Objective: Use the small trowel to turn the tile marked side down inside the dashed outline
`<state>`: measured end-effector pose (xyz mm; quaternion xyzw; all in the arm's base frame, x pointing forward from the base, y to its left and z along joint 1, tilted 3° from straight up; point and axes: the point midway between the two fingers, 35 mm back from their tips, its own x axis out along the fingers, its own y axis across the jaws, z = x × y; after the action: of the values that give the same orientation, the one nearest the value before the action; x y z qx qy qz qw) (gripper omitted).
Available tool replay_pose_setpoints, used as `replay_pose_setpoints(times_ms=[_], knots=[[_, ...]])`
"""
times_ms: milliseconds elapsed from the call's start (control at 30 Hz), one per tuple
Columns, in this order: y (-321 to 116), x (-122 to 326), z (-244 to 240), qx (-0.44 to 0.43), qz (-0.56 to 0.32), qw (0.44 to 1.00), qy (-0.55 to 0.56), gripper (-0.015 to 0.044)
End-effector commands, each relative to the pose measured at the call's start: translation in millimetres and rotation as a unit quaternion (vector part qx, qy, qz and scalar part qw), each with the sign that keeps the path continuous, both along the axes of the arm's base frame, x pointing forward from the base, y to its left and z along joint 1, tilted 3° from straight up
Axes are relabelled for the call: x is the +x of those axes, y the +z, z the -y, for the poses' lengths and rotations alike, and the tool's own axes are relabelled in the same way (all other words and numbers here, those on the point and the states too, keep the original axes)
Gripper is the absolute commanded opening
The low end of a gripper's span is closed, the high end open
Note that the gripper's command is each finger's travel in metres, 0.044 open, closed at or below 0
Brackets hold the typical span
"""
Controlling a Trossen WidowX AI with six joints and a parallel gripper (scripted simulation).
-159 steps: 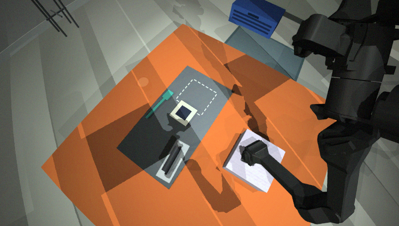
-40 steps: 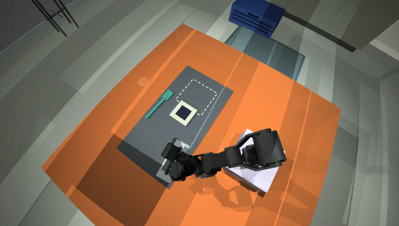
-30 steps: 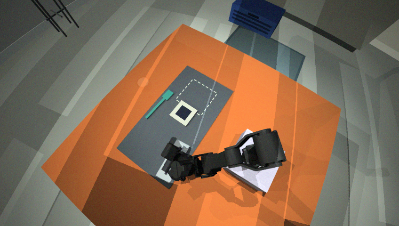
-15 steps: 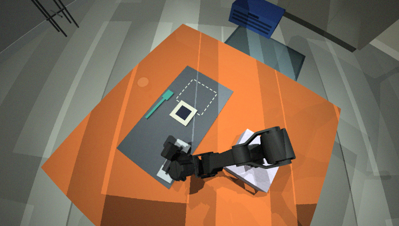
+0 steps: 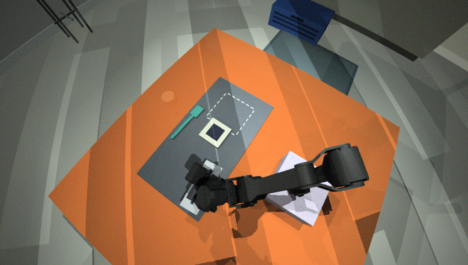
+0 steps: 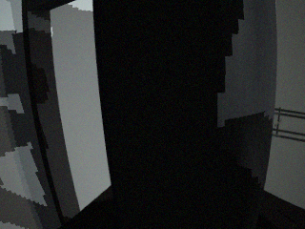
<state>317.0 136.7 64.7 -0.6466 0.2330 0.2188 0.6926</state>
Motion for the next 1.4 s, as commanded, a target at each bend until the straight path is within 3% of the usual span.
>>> replay_pose_setpoints(times_ms=[0,667,1367], knots=[[3.0,12.5,6.9,0.007,0.003,1.0,-0.008,0.0],[-4.3,85.7,79.8,0.049,0.011,0.997,-0.053,0.0],[-26.4,90.7,81.8,0.05,0.011,0.997,-0.054,0.0]])
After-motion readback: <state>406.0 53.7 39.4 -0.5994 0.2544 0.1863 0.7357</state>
